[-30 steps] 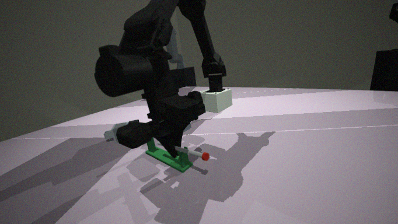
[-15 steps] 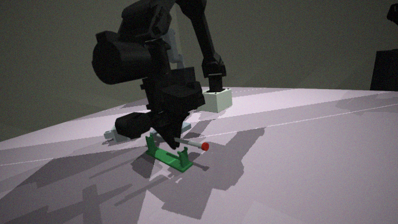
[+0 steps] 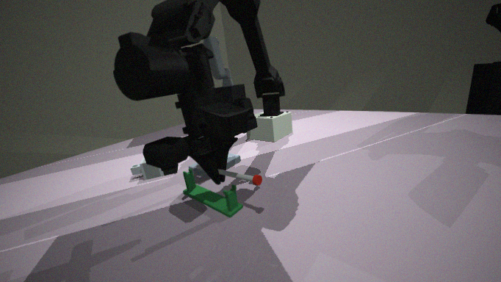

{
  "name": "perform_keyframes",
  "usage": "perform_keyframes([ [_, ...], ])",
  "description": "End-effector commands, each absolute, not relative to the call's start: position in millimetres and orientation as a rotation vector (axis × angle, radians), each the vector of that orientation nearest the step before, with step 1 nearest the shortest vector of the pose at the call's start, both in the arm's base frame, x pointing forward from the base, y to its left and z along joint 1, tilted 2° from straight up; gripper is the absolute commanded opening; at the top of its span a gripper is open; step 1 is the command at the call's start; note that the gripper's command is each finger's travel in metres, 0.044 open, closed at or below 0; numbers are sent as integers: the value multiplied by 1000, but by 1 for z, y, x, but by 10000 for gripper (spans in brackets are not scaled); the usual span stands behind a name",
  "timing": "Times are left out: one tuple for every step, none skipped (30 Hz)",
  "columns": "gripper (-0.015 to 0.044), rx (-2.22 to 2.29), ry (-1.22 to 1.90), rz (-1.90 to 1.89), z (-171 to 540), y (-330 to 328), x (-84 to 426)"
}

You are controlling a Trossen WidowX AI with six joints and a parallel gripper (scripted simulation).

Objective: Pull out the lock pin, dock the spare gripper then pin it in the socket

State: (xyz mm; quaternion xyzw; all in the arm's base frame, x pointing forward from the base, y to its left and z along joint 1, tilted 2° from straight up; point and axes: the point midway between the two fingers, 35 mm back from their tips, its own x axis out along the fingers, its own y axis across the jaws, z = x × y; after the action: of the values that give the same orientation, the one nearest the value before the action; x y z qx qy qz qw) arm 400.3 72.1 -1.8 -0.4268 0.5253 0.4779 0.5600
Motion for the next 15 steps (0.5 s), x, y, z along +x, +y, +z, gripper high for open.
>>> perform_keyframes([
  [0, -1007, 1239, 1126, 0, 62, 400],
  [0, -1007, 1239, 1126, 1, 59, 400],
  [0, -1007, 1239, 1126, 2, 56, 400],
  [0, -1007, 1239, 1125, 2, 53, 399],
  [0, -1007, 1239, 1125, 3, 50, 399],
  [0, -1008, 1239, 1125, 4, 47, 399],
  [0, -1007, 1240, 1124, 4, 44, 399],
  [0, -1006, 1240, 1123, 5, 41, 398],
  [0, -1006, 1241, 1123, 5, 38, 398],
  [0, -1005, 1241, 1123, 6, 35, 398],
  [0, -1006, 1241, 1122, 7, 32, 397],
  [0, -1006, 1242, 1122, 7, 29, 397],
  [0, -1006, 1242, 1122, 8, 26, 397],
  [0, -1007, 1242, 1122, 8, 23, 396],
  [0, -1007, 1242, 1123, 9, 21, 396],
])
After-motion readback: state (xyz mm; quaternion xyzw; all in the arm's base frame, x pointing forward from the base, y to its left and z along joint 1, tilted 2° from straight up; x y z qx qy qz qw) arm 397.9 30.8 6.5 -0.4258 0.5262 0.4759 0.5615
